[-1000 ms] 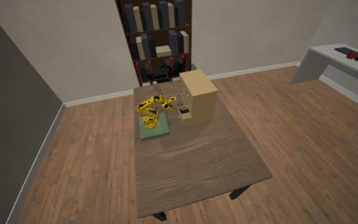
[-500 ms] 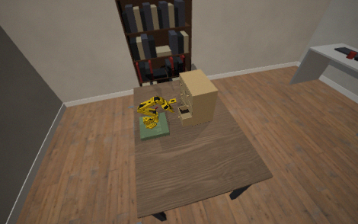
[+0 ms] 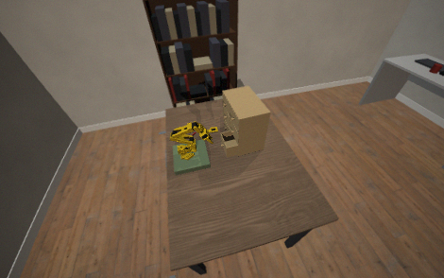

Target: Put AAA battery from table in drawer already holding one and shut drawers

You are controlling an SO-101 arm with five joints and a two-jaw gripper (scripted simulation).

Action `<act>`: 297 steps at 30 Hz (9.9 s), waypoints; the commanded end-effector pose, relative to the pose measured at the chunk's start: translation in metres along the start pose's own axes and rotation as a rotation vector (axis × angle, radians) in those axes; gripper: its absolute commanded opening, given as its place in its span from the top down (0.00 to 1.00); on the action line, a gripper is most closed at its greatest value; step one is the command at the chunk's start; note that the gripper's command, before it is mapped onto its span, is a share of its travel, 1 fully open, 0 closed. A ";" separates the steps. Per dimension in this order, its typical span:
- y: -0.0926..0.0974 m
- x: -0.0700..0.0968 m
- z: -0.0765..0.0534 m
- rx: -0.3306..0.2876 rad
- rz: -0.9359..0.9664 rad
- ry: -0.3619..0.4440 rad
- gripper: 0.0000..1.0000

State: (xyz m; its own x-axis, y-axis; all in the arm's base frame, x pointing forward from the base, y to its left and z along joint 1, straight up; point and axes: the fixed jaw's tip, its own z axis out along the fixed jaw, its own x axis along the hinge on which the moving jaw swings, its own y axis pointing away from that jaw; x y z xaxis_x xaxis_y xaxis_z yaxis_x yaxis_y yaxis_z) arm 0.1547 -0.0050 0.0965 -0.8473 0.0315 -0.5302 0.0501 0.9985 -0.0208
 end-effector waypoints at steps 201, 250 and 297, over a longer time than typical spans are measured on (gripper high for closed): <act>-0.003 -0.015 -0.003 0.241 -3.132 -0.074 0.79; -0.012 -0.001 0.054 0.383 -3.130 -0.007 0.79; -0.011 0.002 0.065 0.383 -3.131 -0.010 0.79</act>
State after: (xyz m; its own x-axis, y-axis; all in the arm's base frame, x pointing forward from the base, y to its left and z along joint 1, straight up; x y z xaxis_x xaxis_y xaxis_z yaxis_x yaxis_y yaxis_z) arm 0.1888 -0.0199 0.0451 0.6875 -0.0086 0.7261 -0.0391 -0.9989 0.0252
